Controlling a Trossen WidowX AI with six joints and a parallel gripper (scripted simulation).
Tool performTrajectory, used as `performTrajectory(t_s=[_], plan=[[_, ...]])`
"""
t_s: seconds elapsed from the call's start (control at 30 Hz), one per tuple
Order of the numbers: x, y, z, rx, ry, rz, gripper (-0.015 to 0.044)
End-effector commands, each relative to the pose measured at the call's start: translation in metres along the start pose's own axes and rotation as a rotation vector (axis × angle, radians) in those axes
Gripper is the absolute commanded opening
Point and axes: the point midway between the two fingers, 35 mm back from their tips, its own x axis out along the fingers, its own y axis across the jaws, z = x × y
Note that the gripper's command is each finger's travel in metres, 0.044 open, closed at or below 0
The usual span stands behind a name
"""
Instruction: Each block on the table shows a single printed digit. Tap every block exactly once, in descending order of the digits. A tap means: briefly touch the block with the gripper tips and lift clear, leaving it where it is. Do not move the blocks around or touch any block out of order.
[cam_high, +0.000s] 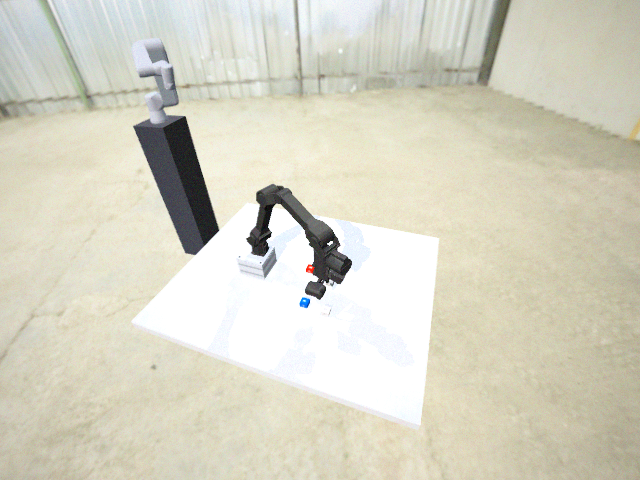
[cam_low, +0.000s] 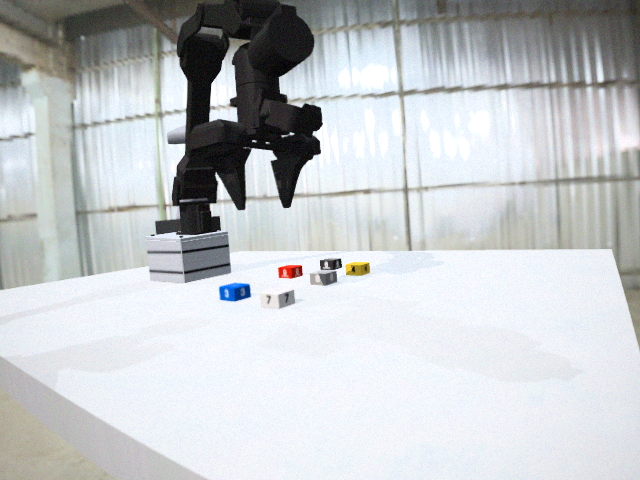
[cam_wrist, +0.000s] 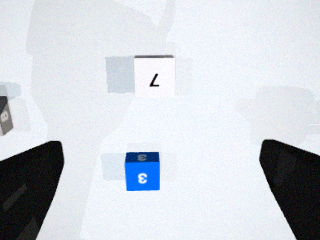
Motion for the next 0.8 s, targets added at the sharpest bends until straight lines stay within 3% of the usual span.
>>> performTrajectory(t_s=[0.0, 0.5, 0.77], plan=[[0.0, 0.0, 0.002, -0.013, -0.001, 0.007, 0.04], [0.0, 0.004, 0.002, -0.013, 0.0, 0.007, 0.04], [-0.01, 0.134, -0.05, -0.012, 0.006, 0.021, 0.04]])
